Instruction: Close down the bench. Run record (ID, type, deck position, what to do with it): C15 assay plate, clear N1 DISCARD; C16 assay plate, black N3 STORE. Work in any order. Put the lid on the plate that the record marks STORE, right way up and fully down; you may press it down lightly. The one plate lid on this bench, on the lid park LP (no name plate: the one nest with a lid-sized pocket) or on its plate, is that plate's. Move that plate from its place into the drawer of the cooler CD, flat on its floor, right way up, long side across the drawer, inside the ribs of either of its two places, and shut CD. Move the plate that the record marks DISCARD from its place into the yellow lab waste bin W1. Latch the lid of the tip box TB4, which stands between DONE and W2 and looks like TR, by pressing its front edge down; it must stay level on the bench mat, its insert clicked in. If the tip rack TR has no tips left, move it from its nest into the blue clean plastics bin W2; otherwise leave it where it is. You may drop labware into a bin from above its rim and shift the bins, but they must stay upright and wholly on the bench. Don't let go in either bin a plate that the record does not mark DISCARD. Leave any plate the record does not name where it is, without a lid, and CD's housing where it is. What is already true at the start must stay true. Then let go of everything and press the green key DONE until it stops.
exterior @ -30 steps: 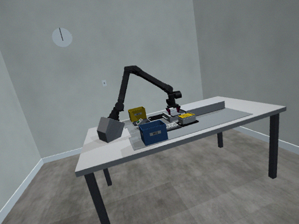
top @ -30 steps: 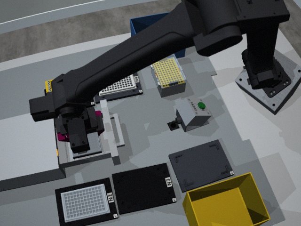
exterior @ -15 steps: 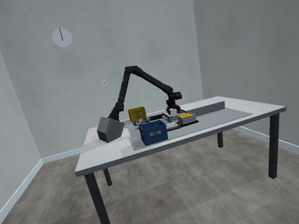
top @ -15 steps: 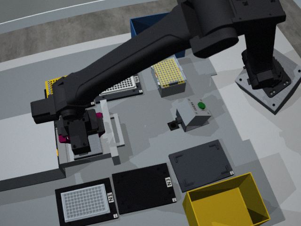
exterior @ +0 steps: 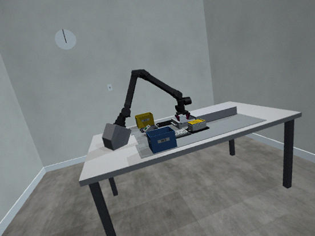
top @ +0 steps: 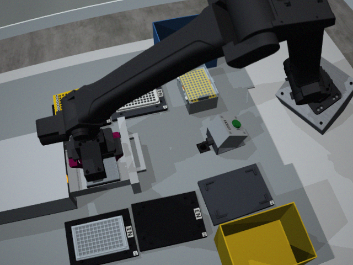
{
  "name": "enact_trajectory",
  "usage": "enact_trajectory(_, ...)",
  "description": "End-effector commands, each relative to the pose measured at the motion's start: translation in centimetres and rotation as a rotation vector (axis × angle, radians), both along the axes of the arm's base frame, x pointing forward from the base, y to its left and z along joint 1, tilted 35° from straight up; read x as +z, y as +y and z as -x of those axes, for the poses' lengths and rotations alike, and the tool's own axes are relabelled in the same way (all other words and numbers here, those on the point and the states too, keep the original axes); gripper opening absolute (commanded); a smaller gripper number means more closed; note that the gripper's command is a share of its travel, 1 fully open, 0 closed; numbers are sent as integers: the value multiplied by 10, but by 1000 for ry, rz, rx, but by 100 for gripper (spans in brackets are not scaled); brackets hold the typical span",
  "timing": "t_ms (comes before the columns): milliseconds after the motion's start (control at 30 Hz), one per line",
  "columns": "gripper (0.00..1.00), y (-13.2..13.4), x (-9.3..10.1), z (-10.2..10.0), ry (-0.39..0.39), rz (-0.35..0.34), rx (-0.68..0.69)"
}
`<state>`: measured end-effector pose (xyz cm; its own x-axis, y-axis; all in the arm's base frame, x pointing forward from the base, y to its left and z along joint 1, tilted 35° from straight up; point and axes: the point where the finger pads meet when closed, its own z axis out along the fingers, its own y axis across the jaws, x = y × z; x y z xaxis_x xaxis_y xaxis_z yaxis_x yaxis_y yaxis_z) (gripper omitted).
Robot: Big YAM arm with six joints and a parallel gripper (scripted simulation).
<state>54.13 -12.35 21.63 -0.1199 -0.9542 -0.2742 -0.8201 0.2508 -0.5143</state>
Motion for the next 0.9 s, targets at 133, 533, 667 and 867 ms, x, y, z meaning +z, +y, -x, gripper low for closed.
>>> enact_trajectory(133, 0, -1, 3, -9, -7, -2, -3)
enact_trajectory(533, 0, 0, 10, -13, -16, 2, -1)
enact_trajectory(667, 0, 0, 11, -14, -18, 2, 0)
enact_trajectory(867, 0, 0, 13, -15, -22, 3, 1)
